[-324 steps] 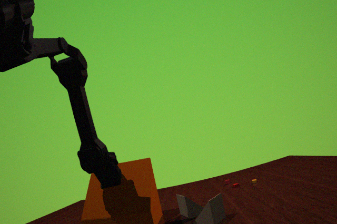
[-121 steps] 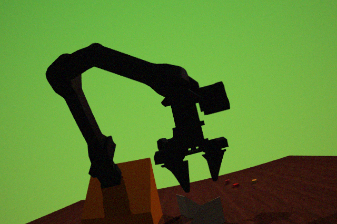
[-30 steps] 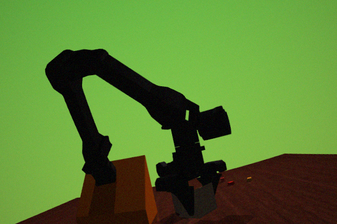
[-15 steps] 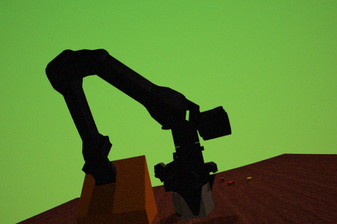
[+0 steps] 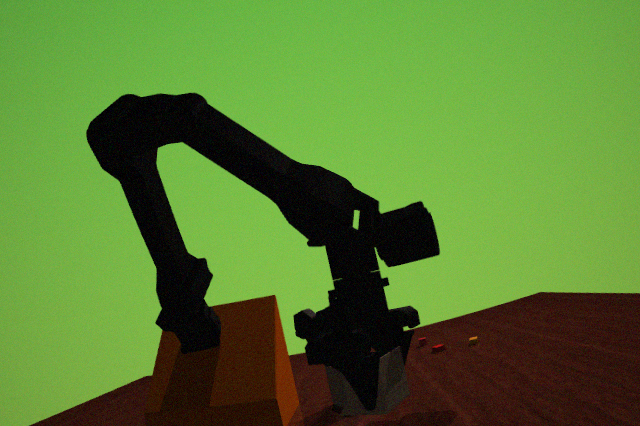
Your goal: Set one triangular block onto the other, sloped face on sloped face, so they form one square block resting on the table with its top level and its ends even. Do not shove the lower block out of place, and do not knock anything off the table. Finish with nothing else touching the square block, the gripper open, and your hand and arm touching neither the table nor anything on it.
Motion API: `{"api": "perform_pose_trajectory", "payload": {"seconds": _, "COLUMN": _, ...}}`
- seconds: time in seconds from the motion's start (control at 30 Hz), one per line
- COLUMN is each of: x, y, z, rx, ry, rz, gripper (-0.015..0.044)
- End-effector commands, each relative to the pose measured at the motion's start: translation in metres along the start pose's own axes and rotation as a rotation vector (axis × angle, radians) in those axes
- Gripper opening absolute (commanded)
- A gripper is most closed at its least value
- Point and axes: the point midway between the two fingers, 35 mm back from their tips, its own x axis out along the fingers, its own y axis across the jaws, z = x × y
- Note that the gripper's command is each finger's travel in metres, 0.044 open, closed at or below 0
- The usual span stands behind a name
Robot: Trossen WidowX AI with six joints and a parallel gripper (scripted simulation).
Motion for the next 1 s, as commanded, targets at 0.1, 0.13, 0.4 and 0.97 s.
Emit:
{"api": "perform_pose_trajectory", "payload": {"seconds": 0.1, "x": 0.0003, "y": -0.0001, "z": 0.0004, "rx": 0.226, "ry": -0.002, "rz": 0.001, "gripper": 0.0000}}
{"api": "perform_pose_trajectory", "payload": {"seconds": 0.13, "x": 0.0003, "y": -0.0001, "z": 0.0004, "rx": 0.261, "ry": -0.002, "rz": 0.001, "gripper": 0.0000}}
{"api": "perform_pose_trajectory", "payload": {"seconds": 0.4, "x": 0.0003, "y": -0.0001, "z": 0.0004, "rx": 0.540, "ry": -0.001, "rz": 0.002, "gripper": 0.0000}}
{"api": "perform_pose_trajectory", "payload": {"seconds": 0.97, "x": 0.0002, "y": -0.0002, "z": 0.0005, "rx": 1.131, "ry": -0.001, "rz": 0.002, "gripper": 0.0000}}
